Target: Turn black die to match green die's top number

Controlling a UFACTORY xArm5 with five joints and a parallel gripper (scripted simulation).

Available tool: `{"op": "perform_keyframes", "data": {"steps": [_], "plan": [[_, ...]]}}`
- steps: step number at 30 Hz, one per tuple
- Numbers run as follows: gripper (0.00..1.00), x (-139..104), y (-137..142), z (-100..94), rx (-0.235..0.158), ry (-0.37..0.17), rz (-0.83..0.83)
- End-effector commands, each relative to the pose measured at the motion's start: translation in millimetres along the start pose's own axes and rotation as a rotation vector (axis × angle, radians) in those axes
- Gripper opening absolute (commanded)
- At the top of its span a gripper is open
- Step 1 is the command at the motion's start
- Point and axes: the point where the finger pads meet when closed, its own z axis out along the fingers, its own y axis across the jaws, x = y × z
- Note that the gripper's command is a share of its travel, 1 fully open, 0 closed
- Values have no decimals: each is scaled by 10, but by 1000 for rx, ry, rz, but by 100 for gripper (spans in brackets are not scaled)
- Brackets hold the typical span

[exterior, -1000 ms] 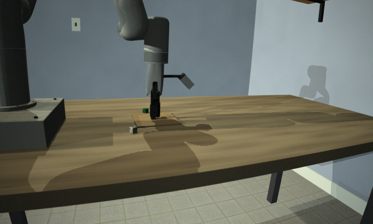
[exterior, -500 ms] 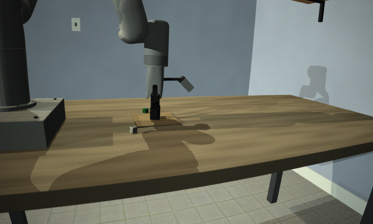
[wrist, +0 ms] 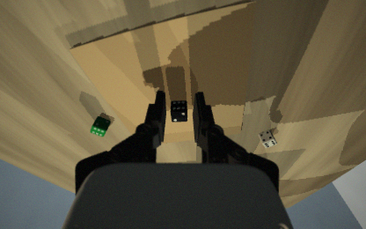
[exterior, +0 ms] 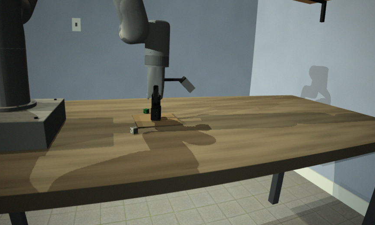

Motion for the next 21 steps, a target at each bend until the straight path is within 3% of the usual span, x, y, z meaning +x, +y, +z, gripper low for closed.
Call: {"op": "perform_keyframes", "data": {"steps": [1, 17, 18, 21], "plan": [[31, 12, -4, -9, 1, 3, 0], [31, 12, -4, -9, 1, 3, 0], [11, 12, -4, -9, 1, 3, 0], [11, 12, -4, -9, 1, 3, 0]]}}
